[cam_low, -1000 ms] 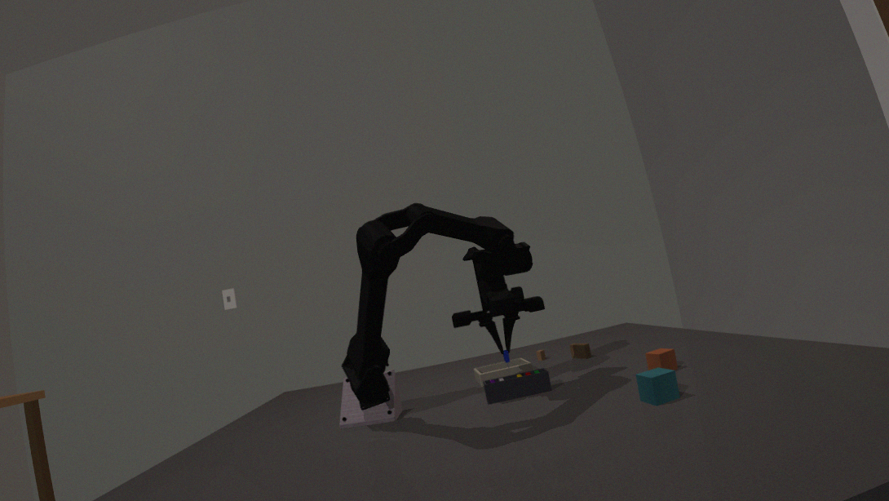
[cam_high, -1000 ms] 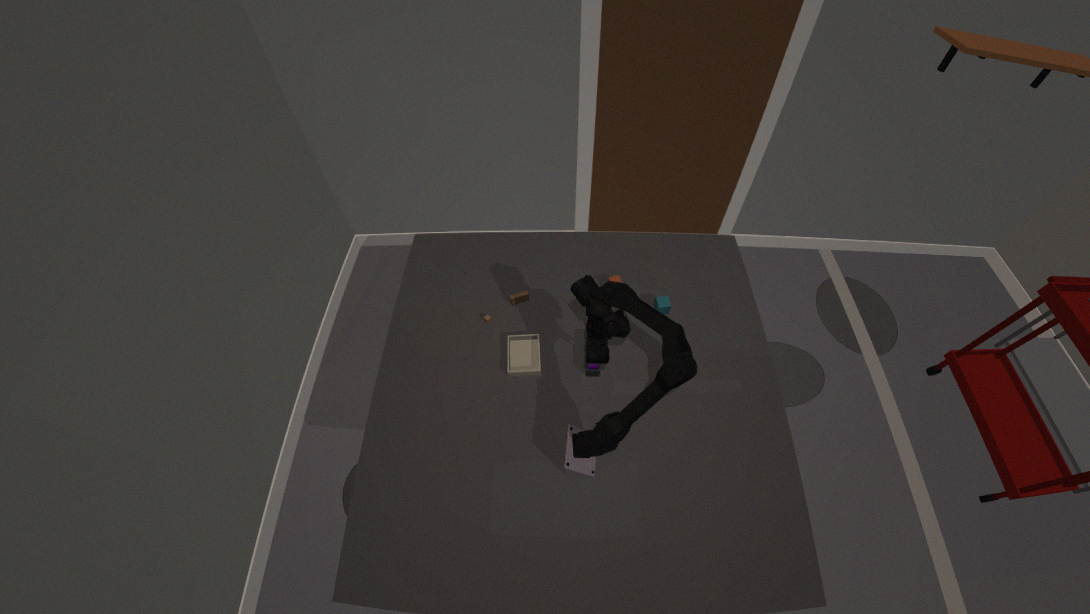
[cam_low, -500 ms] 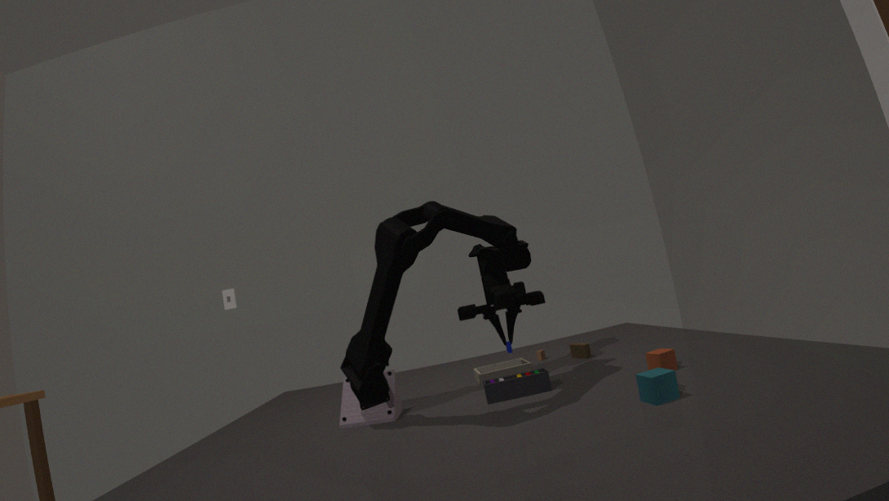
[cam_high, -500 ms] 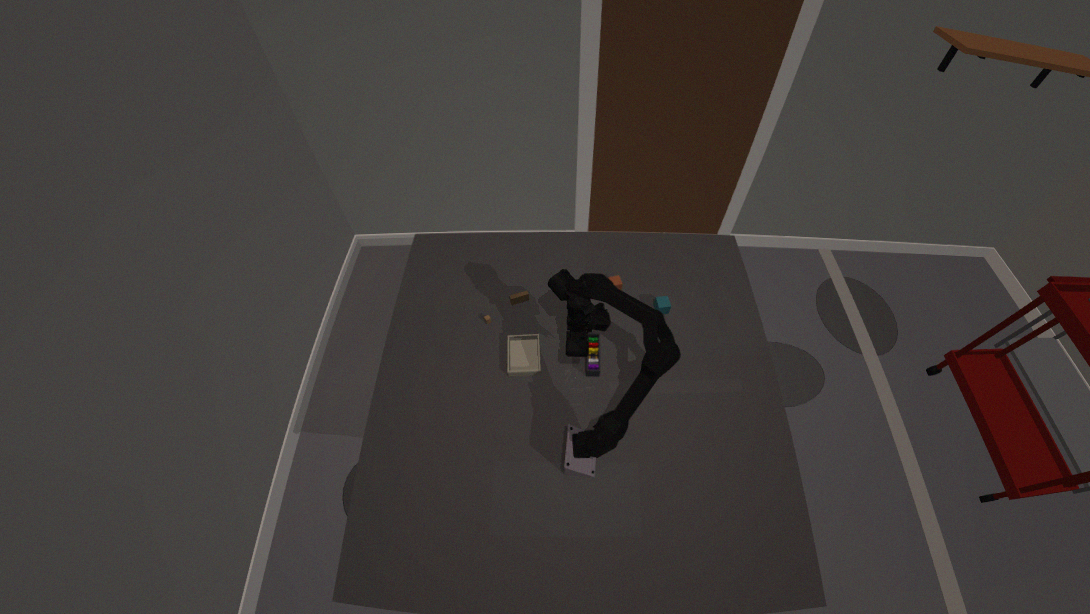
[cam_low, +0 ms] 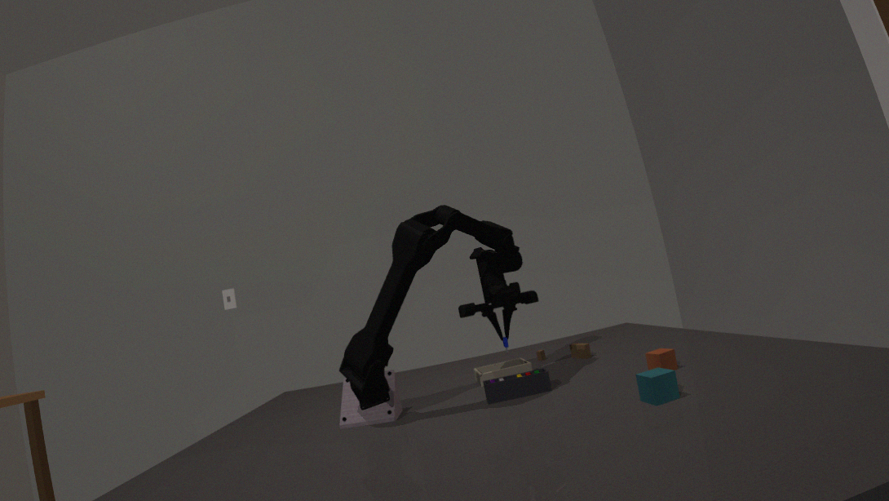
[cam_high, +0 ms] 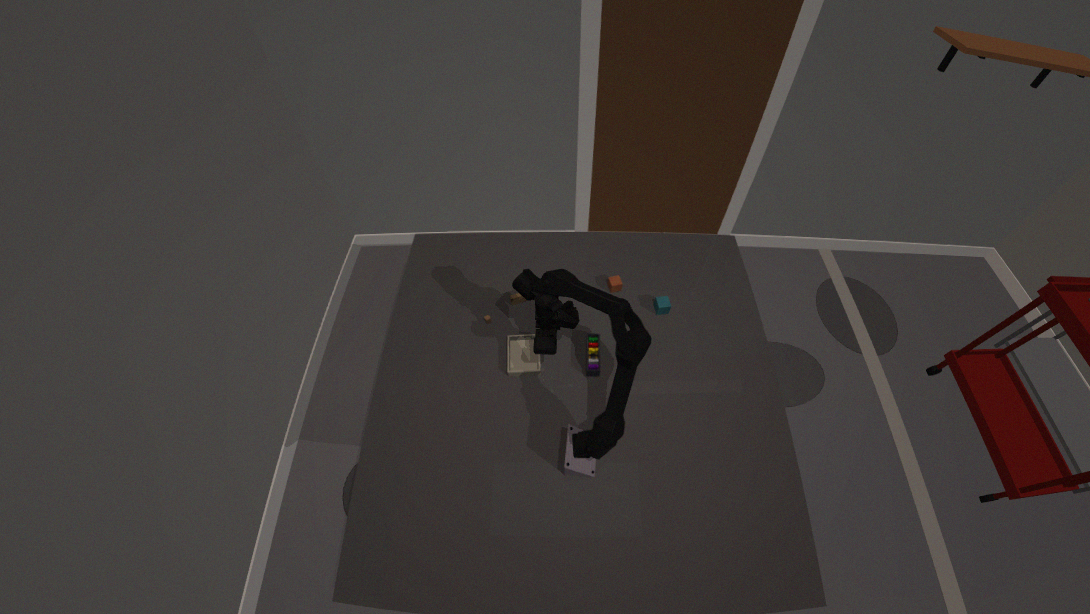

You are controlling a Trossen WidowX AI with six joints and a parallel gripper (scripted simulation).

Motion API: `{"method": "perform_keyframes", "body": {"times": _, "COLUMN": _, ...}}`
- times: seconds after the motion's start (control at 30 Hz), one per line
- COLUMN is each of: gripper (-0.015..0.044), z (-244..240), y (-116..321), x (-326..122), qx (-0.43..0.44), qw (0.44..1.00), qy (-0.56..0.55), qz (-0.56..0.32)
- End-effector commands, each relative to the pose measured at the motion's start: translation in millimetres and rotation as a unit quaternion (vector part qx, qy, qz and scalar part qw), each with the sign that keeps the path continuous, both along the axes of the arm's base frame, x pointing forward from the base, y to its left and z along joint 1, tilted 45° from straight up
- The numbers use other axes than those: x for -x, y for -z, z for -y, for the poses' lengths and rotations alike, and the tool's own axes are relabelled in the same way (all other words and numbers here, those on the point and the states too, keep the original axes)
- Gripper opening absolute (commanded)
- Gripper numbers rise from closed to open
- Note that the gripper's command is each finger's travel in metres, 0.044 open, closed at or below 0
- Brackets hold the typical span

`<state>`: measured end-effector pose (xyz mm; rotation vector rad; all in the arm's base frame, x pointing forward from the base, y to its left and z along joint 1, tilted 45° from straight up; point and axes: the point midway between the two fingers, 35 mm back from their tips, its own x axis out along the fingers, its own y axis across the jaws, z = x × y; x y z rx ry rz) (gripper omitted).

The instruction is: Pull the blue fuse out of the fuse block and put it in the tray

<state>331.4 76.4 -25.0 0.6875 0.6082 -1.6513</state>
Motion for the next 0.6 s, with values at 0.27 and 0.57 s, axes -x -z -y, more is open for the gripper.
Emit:
{"method": "perform_keyframes", "body": {"times": 0.27, "gripper": 0.0000, "z": -48, "y": 53, "x": 6, "qx": 0.002, "qw": 1.000, "qy": 0.002, "qz": 0.001}}
{"method": "perform_keyframes", "body": {"times": 0.57, "gripper": 0.0000, "z": -47, "y": 60, "x": 7, "qx": 0.002, "qw": 1.000, "qy": 0.003, "qz": 0.001}}
